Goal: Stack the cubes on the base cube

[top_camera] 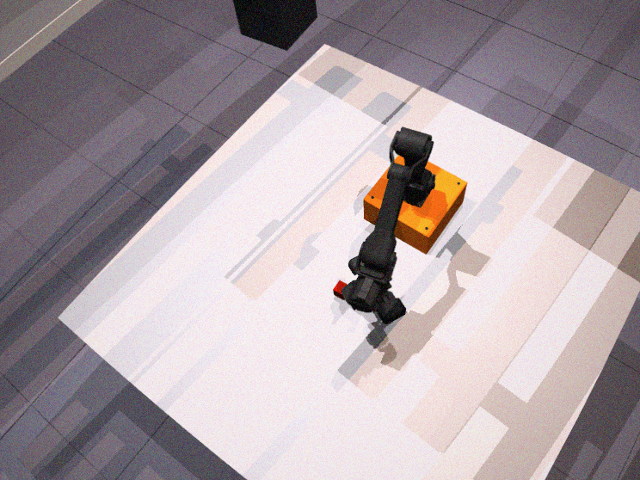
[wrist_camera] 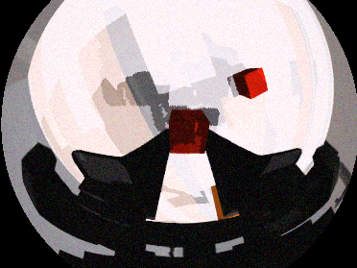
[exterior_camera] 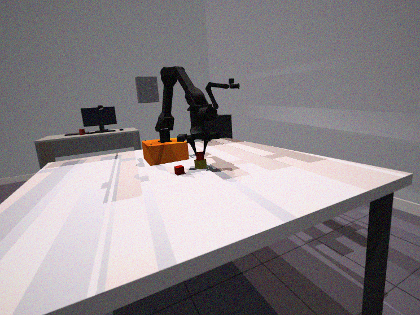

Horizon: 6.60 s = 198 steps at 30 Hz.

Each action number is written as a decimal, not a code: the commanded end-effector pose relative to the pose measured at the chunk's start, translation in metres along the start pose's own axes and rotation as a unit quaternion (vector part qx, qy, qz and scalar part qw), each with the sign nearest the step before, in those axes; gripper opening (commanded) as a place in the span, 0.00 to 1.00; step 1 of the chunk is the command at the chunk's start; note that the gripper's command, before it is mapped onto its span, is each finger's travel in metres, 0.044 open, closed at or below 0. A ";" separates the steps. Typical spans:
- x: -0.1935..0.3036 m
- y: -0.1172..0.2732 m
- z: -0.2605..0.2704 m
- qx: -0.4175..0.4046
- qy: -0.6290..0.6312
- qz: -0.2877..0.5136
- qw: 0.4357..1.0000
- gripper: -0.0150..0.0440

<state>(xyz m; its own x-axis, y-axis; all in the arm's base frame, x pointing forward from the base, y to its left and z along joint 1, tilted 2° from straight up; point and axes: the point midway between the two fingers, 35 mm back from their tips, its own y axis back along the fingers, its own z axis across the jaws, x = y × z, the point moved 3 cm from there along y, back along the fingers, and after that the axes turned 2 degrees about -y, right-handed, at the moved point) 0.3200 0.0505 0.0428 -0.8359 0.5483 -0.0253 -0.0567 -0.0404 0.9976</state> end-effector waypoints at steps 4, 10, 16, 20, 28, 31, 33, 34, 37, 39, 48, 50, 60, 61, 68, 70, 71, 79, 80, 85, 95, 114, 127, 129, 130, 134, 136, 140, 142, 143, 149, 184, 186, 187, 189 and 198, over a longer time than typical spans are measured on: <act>0.000 -0.003 -0.001 0.003 0.000 0.001 1.000 0.43; 0.000 -0.003 -0.001 0.003 0.000 0.001 1.000 0.43; 0.000 -0.003 -0.001 0.003 0.000 0.001 1.000 0.43; 0.000 -0.003 -0.001 0.003 0.000 0.001 1.000 0.43; 0.000 -0.003 -0.001 0.003 0.000 0.001 1.000 0.52; 0.000 -0.003 -0.001 0.003 0.000 0.001 1.000 0.60; 0.000 -0.003 -0.001 0.003 0.000 0.001 1.000 0.60; 0.000 -0.003 -0.001 0.003 0.000 0.001 1.000 0.60; 0.000 0.004 0.000 0.002 0.000 0.001 1.000 0.60; 0.000 0.008 0.000 0.001 0.000 0.001 1.000 0.60; 0.000 0.017 0.000 0.001 0.000 0.001 1.000 0.60; 0.000 0.019 0.000 0.001 0.000 0.001 1.000 0.60; 0.000 0.029 0.000 0.001 0.000 0.001 1.000 0.60; 0.000 0.029 0.000 0.001 0.000 0.001 1.000 0.60; -0.003 0.028 -0.005 0.003 -0.028 0.003 1.000 0.69; -0.013 0.033 -0.016 0.004 -0.102 0.002 0.995 0.70; -0.018 0.036 -0.022 0.005 -0.142 0.001 0.990 0.70; -0.054 0.059 -0.078 0.006 -0.449 -0.005 0.893 0.70; -0.057 0.061 -0.084 0.006 -0.479 -0.006 0.878 0.70; -0.059 0.063 -0.089 0.006 -0.502 -0.006 0.865 0.70; -0.059 0.001 -0.090 0.006 -0.502 -0.006 0.865 0.70; -0.059 -0.023 -0.090 0.006 -0.502 -0.006 0.865 0.70; -0.059 -0.044 -0.091 0.006 -0.502 -0.006 0.865 0.70; -0.059 -0.047 -0.091 0.006 -0.502 -0.006 0.865 0.70; -0.059 -0.047 -0.091 0.006 -0.502 -0.006 0.865 0.70; -0.059 -0.047 -0.091 0.006 -0.502 -0.006 0.865 0.57; -0.059 -0.047 -0.091 0.006 -0.502 -0.006 0.865 0.48; -0.059 -0.047 -0.091 0.006 -0.502 -0.006 0.865 0.43; -0.059 -0.045 -0.091 0.006 -0.502 -0.006 0.865 0.43; -0.060 -0.042 -0.090 0.006 -0.502 -0.006 0.865 0.43; -0.063 -0.024 -0.089 0.006 -0.502 -0.006 0.865 0.43; -0.053 0.063 -0.079 0.006 -0.463 -0.006 0.886 0.43; -0.049 0.063 -0.074 0.006 -0.440 -0.005 0.898 0.43; -0.047 0.063 -0.072 0.006 -0.428 -0.005 0.904 0.43; -0.043 0.062 -0.067 0.006 -0.405 -0.005 0.915 0.43; -0.022 0.061 -0.047 0.006 -0.295 -0.003 0.955 0.43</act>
<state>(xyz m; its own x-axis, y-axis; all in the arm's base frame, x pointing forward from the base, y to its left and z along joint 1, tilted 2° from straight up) 0.3125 -0.0095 0.1004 -0.3227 0.9464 0.0154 -0.0471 -0.0323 0.9984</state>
